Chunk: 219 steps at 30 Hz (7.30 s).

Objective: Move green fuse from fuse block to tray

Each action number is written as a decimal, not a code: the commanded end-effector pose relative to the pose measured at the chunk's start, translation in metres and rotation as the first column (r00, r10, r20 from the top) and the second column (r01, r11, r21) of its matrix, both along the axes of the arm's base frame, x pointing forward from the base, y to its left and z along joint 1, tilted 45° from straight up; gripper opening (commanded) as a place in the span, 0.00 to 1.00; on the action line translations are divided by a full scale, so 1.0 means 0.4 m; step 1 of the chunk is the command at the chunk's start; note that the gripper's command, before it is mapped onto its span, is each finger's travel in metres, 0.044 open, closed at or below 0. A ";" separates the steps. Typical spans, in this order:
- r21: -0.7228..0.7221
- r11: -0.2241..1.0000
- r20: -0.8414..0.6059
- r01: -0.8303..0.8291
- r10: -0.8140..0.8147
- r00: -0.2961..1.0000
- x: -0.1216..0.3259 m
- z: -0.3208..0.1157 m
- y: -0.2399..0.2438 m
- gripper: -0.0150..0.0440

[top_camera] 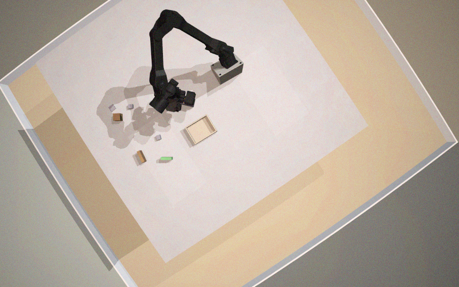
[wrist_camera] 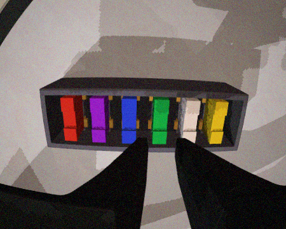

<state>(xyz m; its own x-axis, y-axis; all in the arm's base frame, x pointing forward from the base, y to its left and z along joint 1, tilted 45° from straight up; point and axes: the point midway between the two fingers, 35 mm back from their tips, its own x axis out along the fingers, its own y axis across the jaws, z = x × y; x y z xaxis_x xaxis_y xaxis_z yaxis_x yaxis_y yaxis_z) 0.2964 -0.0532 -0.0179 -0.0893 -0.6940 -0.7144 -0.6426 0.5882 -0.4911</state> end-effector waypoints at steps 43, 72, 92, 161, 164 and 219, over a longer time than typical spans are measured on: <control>-0.004 1.000 -0.001 -0.005 0.005 1.000 0.000 -0.052 -0.054 0.38; -0.002 1.000 -0.001 0.000 0.000 1.000 0.001 -0.045 -0.047 0.25; -0.001 1.000 -0.001 -0.002 0.002 1.000 0.004 -0.029 -0.030 0.25; 0.006 1.000 0.001 -0.008 0.008 1.000 0.031 0.014 0.098 0.25; 0.010 1.000 0.001 -0.009 0.009 1.000 0.040 -0.013 0.130 0.25; 0.009 1.000 0.003 0.001 -0.001 1.000 0.010 -0.339 0.331 0.30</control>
<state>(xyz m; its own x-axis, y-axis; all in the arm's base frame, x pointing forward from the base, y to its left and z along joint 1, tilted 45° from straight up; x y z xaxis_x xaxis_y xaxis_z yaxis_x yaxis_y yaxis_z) 0.3002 0.0784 -0.1538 -0.0891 -0.6879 -0.7204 -0.6402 0.5936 -0.4876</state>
